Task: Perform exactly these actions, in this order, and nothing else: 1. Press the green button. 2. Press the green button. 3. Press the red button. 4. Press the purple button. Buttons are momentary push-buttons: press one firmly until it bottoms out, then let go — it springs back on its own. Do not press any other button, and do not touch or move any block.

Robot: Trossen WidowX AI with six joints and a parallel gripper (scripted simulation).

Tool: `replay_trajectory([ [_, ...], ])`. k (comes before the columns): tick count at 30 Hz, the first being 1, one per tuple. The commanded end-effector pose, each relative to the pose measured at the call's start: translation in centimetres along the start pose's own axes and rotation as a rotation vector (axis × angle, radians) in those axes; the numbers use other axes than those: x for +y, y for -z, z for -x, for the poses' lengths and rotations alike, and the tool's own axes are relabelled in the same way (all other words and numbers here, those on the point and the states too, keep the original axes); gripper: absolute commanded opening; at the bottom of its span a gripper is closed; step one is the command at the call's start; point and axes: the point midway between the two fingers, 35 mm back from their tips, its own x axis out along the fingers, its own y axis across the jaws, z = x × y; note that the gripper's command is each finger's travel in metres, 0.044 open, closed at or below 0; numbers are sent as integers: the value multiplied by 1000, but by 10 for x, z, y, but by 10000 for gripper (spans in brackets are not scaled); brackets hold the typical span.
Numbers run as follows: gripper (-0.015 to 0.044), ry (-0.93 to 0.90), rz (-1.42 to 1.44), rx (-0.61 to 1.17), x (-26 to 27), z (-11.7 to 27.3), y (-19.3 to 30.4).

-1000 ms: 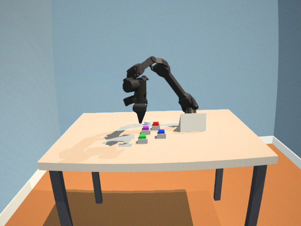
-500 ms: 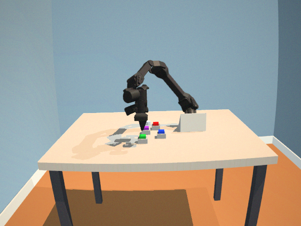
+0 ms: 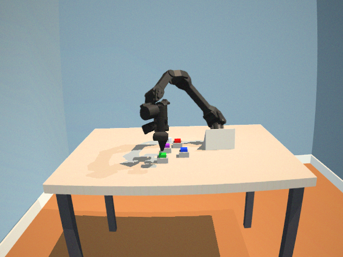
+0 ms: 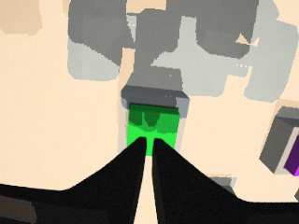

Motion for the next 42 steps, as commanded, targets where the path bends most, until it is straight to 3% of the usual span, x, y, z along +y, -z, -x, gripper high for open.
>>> replay_trajectory([
  [1, 20, 7, 5, 4, -2, -10, 1],
  [30, 20, 8, 5, 3, -2, -24, 1],
  [34, 20, 6, 5, 4, -1, 9, 1],
  [42, 20, 7, 5, 4, -2, 9, 1],
])
